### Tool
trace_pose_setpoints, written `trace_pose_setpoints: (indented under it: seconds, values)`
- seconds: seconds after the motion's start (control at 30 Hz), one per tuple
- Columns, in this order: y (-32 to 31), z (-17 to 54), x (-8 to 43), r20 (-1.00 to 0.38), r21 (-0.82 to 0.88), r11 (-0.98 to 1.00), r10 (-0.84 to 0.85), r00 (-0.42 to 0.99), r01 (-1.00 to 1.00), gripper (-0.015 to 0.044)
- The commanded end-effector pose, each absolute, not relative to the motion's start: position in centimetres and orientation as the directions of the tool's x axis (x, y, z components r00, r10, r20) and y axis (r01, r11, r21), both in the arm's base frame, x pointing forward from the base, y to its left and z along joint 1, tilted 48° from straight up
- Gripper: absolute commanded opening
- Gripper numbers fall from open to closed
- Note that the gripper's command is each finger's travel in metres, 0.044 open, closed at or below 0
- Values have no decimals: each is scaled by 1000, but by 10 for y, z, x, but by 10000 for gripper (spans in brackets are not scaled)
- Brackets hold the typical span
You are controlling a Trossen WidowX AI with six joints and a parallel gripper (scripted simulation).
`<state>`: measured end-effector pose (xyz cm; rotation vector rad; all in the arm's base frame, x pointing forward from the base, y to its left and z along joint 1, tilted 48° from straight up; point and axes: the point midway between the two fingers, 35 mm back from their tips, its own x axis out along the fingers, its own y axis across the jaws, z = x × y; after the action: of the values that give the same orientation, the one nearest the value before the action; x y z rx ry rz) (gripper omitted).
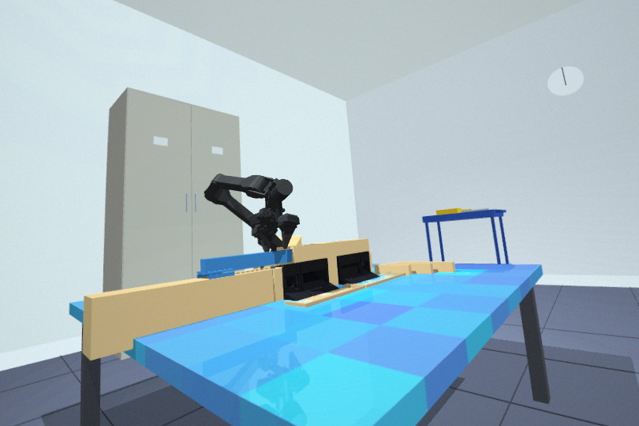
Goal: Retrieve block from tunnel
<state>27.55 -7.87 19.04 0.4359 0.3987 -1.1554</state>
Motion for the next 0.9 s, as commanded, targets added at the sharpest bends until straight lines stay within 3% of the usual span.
trace_pose_setpoints:
  seconds: [0.0,0.47,0.87]
  values:
    - [-84,184,275,-518,116,340,-781,349,933,440]
    - [-100,170,278,-515,116,341,-783,350,933,440]
    - [-96,175,279,-512,124,338,-783,352,933,125]
